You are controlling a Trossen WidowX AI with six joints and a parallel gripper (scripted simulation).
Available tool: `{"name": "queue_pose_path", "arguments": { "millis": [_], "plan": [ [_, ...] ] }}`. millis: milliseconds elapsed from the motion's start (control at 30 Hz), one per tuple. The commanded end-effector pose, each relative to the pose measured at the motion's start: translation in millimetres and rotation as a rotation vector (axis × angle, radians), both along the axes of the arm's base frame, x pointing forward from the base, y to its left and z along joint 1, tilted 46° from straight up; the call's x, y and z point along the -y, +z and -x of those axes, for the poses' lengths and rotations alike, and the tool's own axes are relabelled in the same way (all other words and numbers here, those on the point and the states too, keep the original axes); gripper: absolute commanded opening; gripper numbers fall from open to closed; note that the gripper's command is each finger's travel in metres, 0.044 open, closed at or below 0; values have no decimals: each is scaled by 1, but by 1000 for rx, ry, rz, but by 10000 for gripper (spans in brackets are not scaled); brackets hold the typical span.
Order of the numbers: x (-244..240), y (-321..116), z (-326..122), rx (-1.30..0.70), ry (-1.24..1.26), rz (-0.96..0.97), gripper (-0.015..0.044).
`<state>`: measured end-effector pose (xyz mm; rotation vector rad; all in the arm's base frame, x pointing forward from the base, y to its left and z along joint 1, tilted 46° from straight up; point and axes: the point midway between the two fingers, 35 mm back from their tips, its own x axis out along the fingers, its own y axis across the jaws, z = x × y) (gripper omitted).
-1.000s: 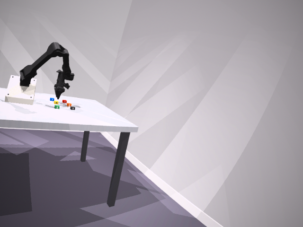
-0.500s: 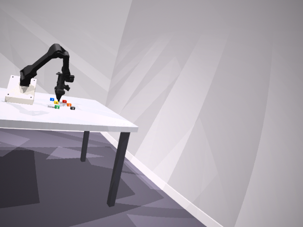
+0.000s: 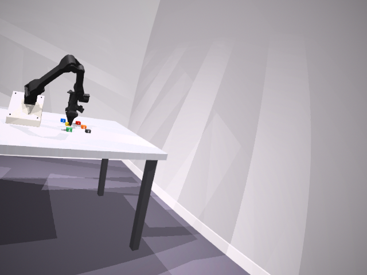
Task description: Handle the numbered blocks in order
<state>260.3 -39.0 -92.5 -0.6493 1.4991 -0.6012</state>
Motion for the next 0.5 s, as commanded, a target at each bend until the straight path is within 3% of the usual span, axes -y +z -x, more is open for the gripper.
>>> {"name": "queue_pose_path", "arguments": {
  "millis": [0,167,467],
  "plan": [
    [1,0,1,-3,3,7,242],
    [1,0,1,-3,3,7,120],
    [1,0,1,-3,3,7,120]
  ]
}}
